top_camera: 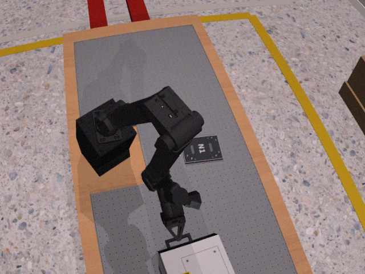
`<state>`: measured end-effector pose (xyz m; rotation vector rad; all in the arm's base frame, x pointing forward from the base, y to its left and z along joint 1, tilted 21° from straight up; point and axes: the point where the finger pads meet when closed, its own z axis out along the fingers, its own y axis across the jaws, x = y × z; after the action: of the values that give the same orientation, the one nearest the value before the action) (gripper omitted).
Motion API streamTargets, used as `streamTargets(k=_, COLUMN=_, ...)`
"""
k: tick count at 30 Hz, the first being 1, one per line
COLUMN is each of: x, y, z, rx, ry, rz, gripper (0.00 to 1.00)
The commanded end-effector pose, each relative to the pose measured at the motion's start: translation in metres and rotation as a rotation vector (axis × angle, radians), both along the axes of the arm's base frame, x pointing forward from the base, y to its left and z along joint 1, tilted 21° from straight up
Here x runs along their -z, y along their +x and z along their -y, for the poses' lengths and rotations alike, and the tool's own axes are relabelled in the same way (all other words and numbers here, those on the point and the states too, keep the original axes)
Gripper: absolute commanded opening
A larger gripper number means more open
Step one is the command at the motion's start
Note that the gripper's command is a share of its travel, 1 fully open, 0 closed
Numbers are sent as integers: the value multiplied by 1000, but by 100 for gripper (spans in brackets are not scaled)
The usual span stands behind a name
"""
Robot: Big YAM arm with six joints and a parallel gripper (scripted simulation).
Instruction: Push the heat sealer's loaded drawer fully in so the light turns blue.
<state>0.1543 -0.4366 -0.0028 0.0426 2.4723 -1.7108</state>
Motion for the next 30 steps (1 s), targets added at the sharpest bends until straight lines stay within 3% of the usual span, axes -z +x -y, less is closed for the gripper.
streamTargets(k=1, x=-5, y=-5, z=6, rx=11, ry=-7, rz=-7, gripper=0)
streamTargets(k=12, x=-13, y=-4, z=18, rx=8, ry=-15, rz=-4, gripper=0)
streamTargets(k=30, x=-4, y=-7, z=32, rx=12, ry=14, rz=-20, gripper=0)
